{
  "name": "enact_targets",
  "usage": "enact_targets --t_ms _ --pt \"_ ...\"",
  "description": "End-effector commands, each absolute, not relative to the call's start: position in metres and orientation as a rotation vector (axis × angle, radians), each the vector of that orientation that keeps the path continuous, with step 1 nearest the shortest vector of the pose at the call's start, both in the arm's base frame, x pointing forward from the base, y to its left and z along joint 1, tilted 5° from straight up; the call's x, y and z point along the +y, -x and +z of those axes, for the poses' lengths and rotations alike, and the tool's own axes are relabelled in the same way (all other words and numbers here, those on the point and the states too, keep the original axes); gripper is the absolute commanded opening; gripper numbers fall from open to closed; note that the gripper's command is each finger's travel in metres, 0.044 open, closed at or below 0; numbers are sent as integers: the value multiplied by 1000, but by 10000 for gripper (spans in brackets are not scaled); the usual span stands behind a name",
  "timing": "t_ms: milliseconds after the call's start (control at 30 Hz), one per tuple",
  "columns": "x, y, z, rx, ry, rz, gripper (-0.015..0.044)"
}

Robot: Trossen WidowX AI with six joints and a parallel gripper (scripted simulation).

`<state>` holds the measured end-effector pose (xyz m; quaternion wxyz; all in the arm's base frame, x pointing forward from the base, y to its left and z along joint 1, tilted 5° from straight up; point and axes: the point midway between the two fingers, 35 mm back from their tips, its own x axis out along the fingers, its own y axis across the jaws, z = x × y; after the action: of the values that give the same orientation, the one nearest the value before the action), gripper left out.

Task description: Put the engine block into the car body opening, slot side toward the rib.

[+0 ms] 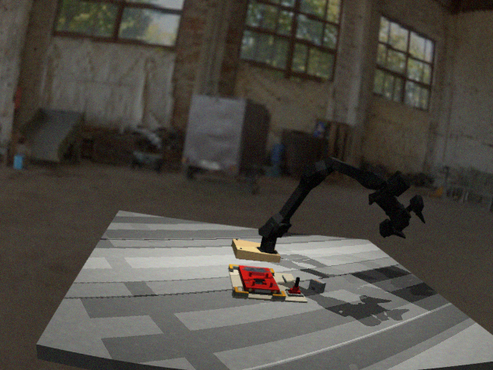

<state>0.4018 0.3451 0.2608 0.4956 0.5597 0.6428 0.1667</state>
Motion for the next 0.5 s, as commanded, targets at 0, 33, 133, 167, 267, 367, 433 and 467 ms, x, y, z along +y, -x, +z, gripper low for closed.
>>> enact_targets --t_ms 0,33,133,167,267,367,433,467 --pt "325 -407 241 1540 -1358 274 440" --pt "319 -408 235 1534 -1358 233 440" --pt "297 -411 218 1514 -1355 112 440" --pt "290 -411 213 1507 -1352 71 440" --pt "267 -411 196 1488 -1339 -48 440" --pt "243 -408 181 1471 -1320 -166 440" --pt "227 -405 171 1460 -1304 -243 440" --pt "219 -403 166 1455 -1295 -282 440"
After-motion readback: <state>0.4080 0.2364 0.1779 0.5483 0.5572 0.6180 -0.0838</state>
